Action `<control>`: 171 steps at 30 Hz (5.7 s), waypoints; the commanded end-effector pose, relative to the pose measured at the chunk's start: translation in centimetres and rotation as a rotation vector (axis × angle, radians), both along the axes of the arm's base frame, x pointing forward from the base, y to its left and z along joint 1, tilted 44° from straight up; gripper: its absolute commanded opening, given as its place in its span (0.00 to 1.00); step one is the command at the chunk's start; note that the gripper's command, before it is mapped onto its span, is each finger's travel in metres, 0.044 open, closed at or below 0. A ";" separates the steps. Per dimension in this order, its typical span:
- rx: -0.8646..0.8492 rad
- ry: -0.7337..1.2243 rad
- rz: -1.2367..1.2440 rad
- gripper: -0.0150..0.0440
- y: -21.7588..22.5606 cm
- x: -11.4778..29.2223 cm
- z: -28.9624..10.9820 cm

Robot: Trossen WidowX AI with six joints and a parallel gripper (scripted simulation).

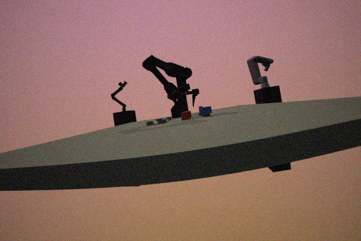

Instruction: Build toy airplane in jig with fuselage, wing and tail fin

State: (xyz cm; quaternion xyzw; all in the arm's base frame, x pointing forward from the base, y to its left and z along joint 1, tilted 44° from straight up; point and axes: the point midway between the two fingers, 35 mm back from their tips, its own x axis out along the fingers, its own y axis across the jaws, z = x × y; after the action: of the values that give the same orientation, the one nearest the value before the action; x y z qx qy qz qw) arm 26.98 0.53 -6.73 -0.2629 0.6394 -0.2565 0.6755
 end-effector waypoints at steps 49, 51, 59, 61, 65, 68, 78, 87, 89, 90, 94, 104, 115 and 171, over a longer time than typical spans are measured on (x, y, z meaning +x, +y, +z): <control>-0.008 0.008 0.001 0.48 -3.7 -0.1 -3.7; -0.007 0.008 0.001 0.39 -3.6 0.0 -3.6; 0.000 0.007 0.003 0.25 -1.8 0.3 -2.2; 0.001 0.007 0.004 0.25 -1.4 0.4 -1.8; 0.003 0.007 0.004 0.25 -0.5 0.5 -1.0; 0.005 0.008 0.004 0.25 0.2 0.5 -0.4; 0.006 0.008 0.004 0.25 2.3 0.3 1.8; 0.003 0.008 0.003 0.25 4.1 -0.1 4.0; 0.001 0.008 0.002 0.25 4.5 -0.2 4.5; 0.001 0.008 0.002 0.25 4.7 -0.3 4.8; -0.002 0.008 0.001 0.25 5.3 -0.6 5.7; 0.010 0.014 0.007 0.25 3.8 0.2 6.2; 0.023 0.019 0.016 0.25 0.9 1.3 7.2; -0.013 0.033 0.029 0.59 -10.0 2.2 11.1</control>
State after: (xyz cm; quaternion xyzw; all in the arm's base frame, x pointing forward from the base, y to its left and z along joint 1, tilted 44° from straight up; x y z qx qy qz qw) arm 29.18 -9.46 4.38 -0.2787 0.6453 -0.2466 0.6672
